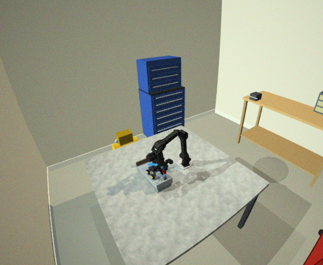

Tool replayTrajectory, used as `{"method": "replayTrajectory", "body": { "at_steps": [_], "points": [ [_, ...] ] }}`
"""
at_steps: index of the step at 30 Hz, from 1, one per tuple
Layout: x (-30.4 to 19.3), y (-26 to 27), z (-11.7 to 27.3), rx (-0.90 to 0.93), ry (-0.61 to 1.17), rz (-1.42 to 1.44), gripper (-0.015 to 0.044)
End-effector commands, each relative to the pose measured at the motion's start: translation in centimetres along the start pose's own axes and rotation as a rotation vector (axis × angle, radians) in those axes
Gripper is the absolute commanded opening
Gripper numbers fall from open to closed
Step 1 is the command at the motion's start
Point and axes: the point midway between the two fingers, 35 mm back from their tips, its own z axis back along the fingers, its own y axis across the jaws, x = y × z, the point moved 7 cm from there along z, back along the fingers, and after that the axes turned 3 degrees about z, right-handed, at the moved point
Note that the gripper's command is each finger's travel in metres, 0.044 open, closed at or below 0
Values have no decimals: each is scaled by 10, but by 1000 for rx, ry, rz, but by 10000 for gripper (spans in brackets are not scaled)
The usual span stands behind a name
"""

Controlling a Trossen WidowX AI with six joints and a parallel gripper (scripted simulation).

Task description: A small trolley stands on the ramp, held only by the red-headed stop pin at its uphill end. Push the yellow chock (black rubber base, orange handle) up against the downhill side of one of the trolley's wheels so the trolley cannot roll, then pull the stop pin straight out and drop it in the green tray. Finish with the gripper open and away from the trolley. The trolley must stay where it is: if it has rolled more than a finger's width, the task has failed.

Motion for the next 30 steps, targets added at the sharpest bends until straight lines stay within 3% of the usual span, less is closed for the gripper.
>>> {"method": "replayTrajectory", "body": {
  "at_steps": [1, 7, 30],
  "points": [
    [0, 0, 1, 1, 0, 0, 58],
    [0, 0, 1, 1, 0, 0, 0],
    [-1, -2, 15, -1, 4, -3, 0]
  ]
}}
